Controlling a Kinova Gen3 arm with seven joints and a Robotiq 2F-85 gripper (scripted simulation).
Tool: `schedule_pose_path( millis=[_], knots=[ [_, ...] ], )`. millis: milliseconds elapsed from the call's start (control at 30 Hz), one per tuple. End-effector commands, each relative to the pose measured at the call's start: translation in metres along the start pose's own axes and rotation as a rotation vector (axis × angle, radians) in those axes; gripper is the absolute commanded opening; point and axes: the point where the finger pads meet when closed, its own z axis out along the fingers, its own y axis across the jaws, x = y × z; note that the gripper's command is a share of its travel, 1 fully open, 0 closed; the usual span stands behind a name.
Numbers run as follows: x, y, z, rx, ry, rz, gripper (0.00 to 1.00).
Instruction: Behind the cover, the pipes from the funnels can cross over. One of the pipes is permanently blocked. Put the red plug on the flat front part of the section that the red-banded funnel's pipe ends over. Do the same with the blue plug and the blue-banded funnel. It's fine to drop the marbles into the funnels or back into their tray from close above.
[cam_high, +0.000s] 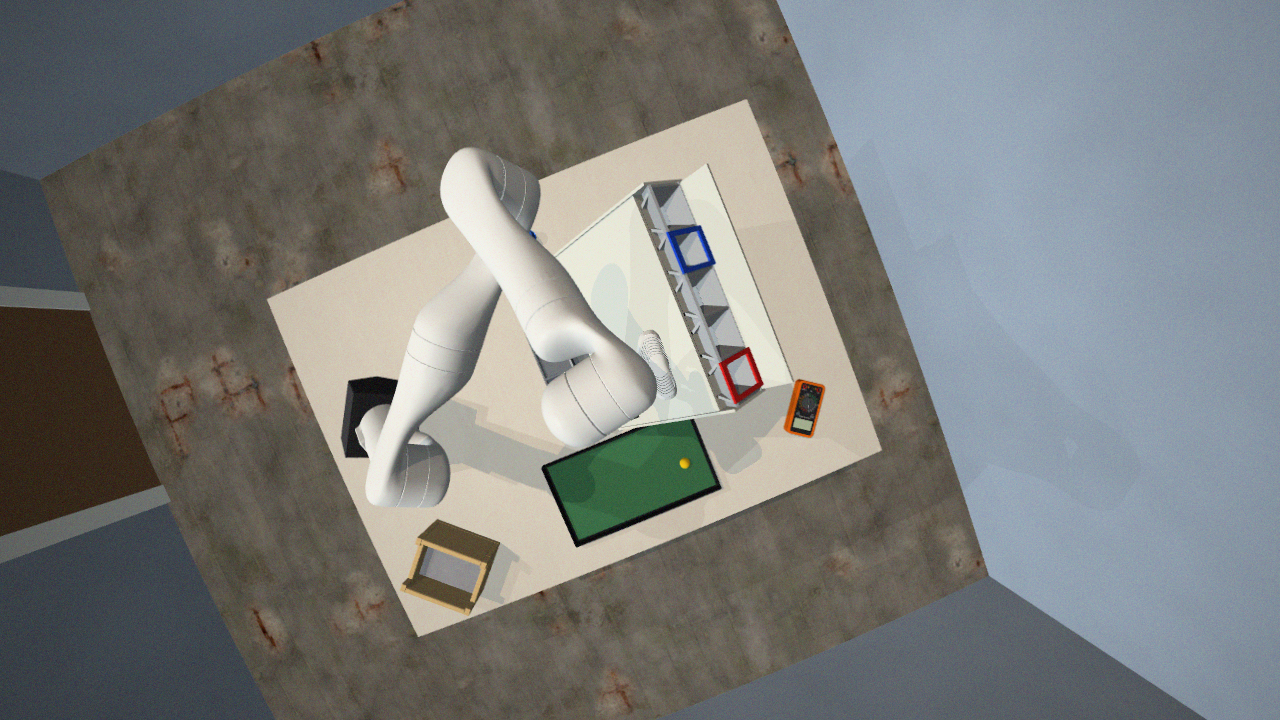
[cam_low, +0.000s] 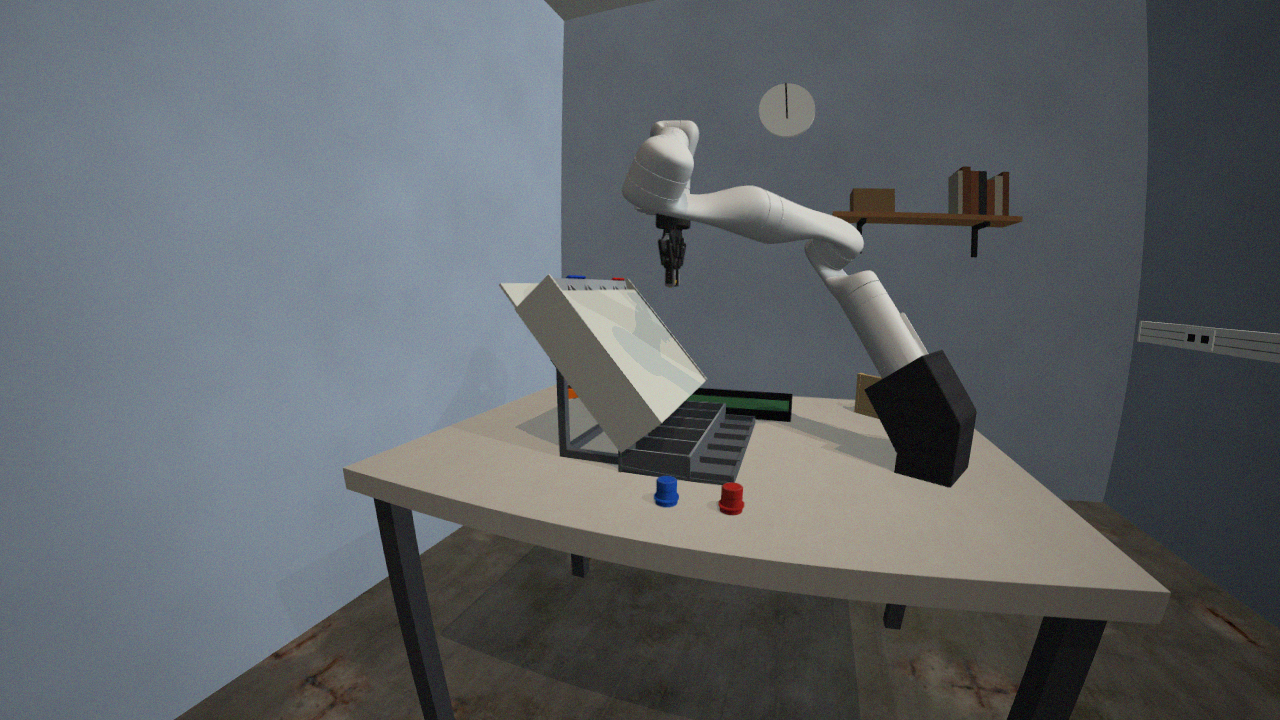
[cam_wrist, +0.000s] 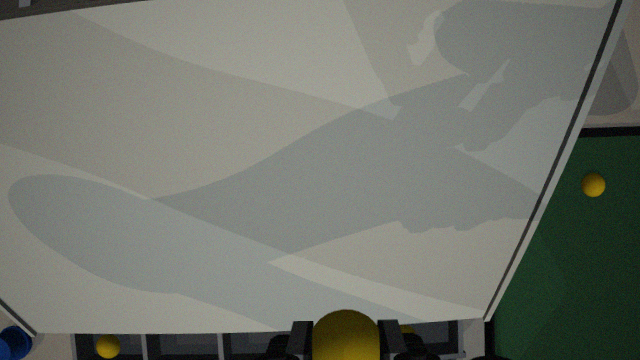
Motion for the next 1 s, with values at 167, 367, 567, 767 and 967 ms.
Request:
schedule_pose_path(
  millis=[167,367,567,767,967],
  knots=[
    [0.018,-0.069,-0.038,0.003,0.003,0.001,0.0],
    [0.018,-0.069,-0.038,0.003,0.003,0.001,0.0],
    [0.103,-0.07,-0.036,-0.006,0.001,0.009,0.0],
    [0.166,-0.072,-0.034,-0.006,0.001,0.009,0.0],
    [0.166,-0.072,-0.034,-0.006,0.001,0.009,0.0]
  ],
)
